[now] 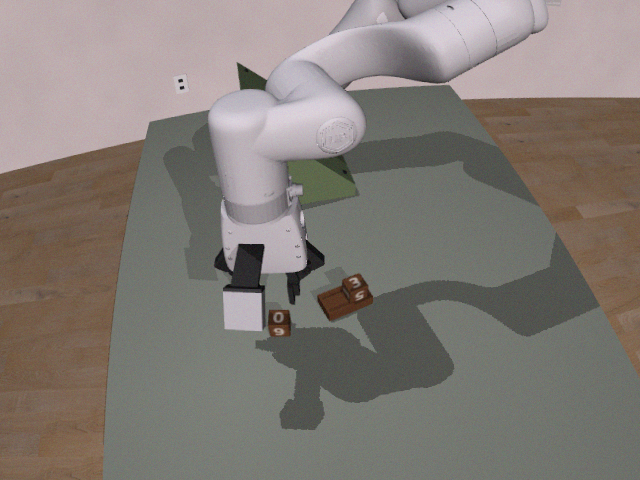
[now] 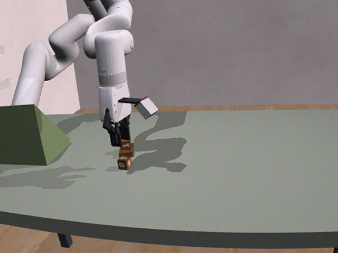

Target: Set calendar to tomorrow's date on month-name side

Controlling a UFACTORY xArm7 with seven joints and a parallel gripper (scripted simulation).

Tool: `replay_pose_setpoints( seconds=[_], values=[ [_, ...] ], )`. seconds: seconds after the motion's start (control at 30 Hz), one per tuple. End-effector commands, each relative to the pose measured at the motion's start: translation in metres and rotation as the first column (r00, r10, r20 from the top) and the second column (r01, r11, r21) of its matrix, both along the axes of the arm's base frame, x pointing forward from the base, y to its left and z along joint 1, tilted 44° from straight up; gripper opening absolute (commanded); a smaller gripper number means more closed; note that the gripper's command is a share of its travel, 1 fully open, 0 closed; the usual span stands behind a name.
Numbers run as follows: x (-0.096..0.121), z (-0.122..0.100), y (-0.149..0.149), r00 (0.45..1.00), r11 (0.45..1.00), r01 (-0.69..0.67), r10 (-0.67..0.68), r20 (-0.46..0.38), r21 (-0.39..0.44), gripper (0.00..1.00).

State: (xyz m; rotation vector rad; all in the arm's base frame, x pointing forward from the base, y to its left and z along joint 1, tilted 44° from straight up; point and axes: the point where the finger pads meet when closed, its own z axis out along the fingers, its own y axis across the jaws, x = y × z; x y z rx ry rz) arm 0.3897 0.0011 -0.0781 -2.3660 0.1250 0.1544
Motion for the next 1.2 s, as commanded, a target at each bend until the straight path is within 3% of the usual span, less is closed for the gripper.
replay_pose_setpoints(
  seconds=[0.0,1.17],
  values=[
    [0.001,-0.002,0.0,1.0,1.0,0.003,-0.003,0.003,-0.003,0.47],
    [-0.001,-0.029,0.027,1.0,1.0,0.003,-0.003,0.003,-0.003,0.47]
  ],
)
